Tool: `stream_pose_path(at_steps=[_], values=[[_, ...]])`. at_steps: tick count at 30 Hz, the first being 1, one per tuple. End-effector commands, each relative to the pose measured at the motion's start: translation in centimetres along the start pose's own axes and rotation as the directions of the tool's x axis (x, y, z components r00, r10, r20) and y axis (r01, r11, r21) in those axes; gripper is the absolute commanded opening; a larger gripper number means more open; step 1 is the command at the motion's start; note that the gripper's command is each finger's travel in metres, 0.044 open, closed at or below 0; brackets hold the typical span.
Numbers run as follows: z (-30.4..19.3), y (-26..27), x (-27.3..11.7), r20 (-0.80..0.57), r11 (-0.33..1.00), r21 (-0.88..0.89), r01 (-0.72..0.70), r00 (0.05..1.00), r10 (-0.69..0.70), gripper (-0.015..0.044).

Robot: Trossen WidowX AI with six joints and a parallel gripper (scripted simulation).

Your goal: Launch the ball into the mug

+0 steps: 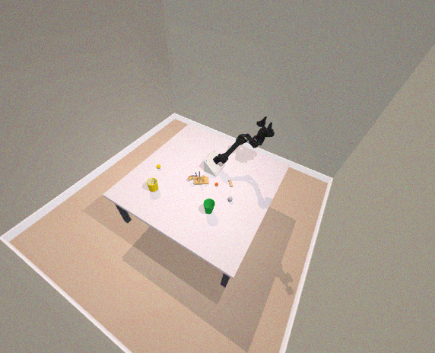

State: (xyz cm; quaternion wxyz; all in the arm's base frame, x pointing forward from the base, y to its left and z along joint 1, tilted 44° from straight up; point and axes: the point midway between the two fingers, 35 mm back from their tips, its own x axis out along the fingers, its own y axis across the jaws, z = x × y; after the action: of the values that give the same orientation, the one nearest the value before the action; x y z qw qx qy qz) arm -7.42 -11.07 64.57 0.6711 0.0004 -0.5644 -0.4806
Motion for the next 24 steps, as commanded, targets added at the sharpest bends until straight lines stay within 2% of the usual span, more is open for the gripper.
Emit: stream_pose_path(at_steps=[1, 2, 12, 24], values=[[0.0, 0.1, 0.0, 0.0, 1.0, -0.005, -0.003, 1.0, 0.003, 0.0426], [-0.2, 0.4, -0.1, 0.0, 1.0, -0.019, -0.012, 1.0, 0.012, 0.044], [-3.1, 6.7, -1.2, -0.025, 0.935, -0.298, -0.191, 0.981, 0.192, 0.044], [-8.6, 13.4, -3.6, -0.122, 0.715, -0.585, -0.383, 0.913, 0.39, 0.044]])
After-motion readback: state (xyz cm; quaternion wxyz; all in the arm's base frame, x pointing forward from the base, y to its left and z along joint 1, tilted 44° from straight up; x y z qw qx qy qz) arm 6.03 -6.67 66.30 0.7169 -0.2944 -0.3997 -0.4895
